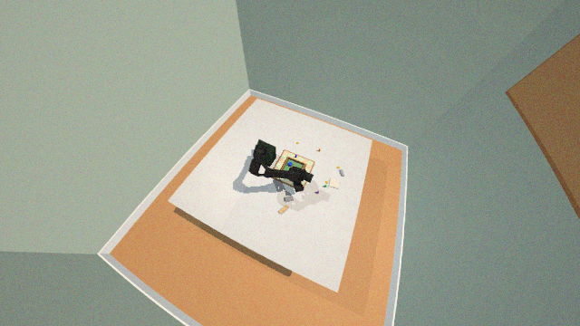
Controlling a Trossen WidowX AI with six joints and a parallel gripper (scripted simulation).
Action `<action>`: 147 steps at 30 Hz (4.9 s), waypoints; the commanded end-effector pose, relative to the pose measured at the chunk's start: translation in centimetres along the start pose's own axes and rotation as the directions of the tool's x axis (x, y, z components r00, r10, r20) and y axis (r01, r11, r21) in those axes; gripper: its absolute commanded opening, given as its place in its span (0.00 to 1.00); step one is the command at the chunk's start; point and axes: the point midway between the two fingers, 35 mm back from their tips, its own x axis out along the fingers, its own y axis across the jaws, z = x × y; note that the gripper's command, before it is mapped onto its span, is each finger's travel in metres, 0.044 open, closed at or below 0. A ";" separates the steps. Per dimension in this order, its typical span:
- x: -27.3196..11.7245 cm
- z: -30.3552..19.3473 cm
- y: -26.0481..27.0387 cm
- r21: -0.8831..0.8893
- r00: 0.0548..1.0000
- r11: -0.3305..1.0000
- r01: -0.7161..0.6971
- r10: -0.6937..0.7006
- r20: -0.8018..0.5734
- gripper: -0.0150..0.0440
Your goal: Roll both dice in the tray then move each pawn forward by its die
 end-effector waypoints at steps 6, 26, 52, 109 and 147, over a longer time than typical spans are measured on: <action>0.1 0.0 0.0 -0.008 1.000 1.000 0.002 -0.002 -0.005 0.25; -10.5 1.1 -0.1 -0.009 1.000 1.000 -0.006 0.006 0.002 0.25; -7.0 9.8 5.9 -0.006 1.000 1.000 -0.004 0.004 0.003 0.25; -1.3 12.1 8.0 0.003 1.000 1.000 -0.004 0.004 0.008 1.00; -4.6 7.2 23.9 0.539 1.000 0.842 -0.012 0.011 0.004 0.59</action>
